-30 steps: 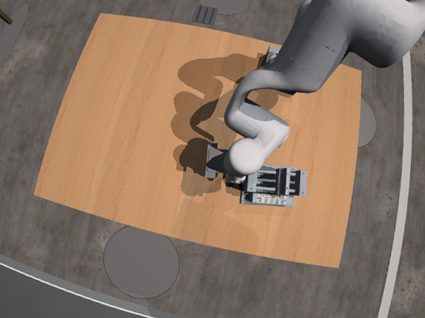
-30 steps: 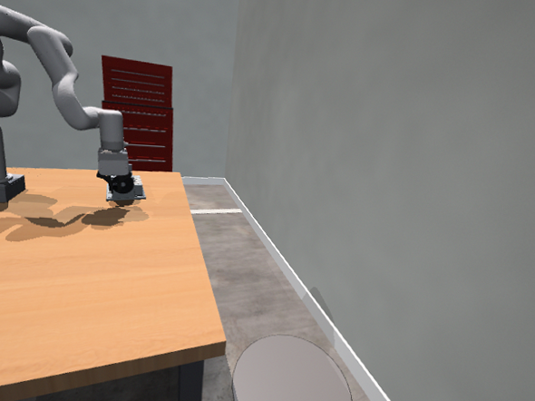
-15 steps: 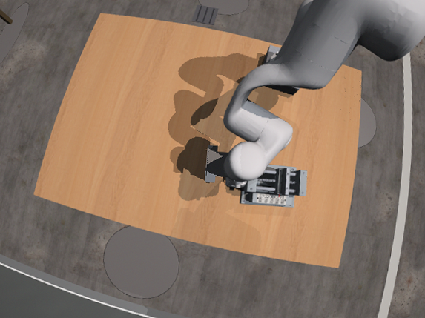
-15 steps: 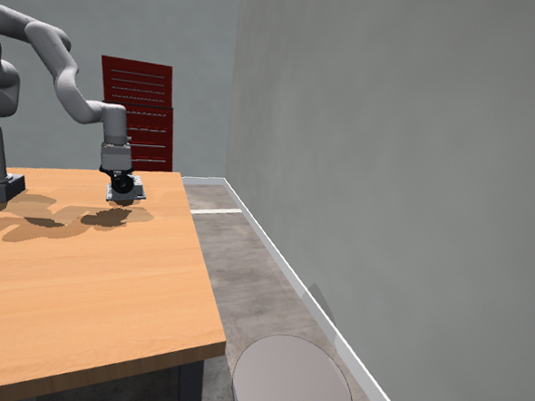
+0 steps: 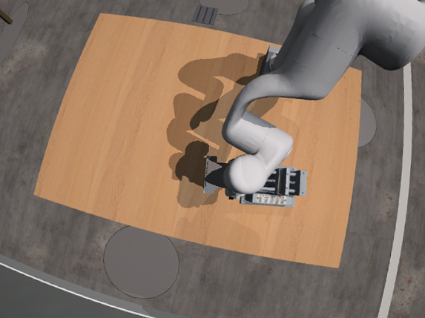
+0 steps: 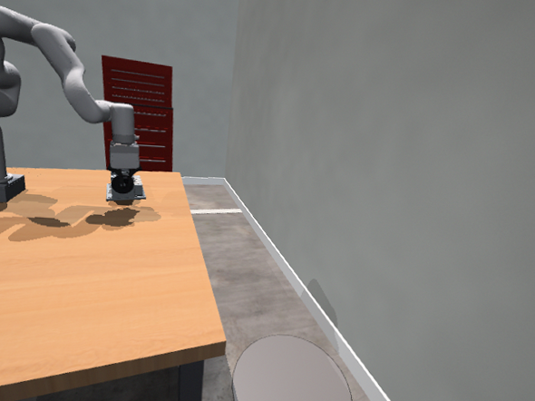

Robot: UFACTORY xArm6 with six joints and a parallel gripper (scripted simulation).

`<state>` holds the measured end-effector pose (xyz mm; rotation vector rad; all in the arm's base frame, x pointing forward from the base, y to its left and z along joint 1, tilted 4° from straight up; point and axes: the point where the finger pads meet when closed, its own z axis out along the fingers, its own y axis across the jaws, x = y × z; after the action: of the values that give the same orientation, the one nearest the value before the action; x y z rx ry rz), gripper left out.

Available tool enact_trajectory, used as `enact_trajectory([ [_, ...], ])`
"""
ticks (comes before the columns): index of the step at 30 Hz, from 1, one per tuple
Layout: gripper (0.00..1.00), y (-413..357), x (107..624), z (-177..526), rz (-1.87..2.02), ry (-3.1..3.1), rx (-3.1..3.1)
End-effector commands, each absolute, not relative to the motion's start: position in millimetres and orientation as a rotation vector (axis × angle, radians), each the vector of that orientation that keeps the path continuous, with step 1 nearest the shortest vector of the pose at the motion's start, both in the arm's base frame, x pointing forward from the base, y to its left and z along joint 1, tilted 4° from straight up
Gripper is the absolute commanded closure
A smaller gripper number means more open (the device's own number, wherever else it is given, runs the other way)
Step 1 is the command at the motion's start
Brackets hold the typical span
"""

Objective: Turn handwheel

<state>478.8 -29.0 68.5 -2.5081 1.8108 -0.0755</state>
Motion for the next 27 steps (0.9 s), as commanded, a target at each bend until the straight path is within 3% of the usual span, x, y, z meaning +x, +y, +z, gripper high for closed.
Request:
enact_trajectory([
  [1,0.94,-27,485,66,-0.075,1.812,-2.508],
  [27,0.94,-26,489,23,-0.075,1.812,-2.508],
])
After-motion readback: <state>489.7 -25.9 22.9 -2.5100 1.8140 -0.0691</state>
